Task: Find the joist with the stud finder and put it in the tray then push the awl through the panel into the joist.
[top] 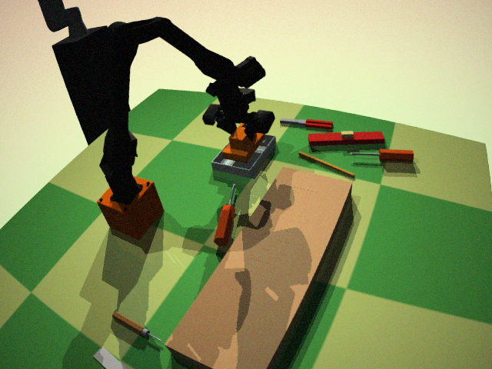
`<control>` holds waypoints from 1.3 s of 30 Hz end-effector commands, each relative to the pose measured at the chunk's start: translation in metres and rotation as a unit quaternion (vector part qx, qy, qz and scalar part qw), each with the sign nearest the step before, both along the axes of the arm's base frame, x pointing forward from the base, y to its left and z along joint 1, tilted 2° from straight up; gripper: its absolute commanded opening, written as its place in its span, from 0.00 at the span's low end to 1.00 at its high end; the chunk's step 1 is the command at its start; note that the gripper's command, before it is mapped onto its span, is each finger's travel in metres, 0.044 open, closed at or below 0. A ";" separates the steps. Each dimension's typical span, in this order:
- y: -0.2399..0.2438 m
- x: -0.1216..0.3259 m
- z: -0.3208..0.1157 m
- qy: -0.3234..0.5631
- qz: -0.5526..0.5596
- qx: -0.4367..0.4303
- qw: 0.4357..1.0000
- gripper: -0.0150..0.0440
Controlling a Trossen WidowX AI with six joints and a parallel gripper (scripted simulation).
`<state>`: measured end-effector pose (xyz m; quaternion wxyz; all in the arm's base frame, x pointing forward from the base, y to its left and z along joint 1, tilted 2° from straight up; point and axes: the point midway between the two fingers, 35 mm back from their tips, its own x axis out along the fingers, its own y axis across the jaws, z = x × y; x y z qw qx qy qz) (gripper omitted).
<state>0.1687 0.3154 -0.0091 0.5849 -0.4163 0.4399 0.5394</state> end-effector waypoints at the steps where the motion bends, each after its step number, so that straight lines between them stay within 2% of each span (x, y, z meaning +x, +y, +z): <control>1: -0.002 -0.001 -0.007 0.002 -0.001 -0.001 1.000 0.25; 19: -0.002 -0.001 -0.022 0.002 -0.001 -0.001 1.000 0.25; 31: -0.001 -0.001 -0.020 0.001 0.000 -0.001 1.000 0.79; 35: 0.002 0.001 0.006 0.000 0.000 -0.001 1.000 0.97; 36: 0.003 0.001 0.017 0.000 0.000 -0.001 1.000 1.00; 39: 0.002 0.000 0.062 0.000 0.000 -0.001 1.000 1.00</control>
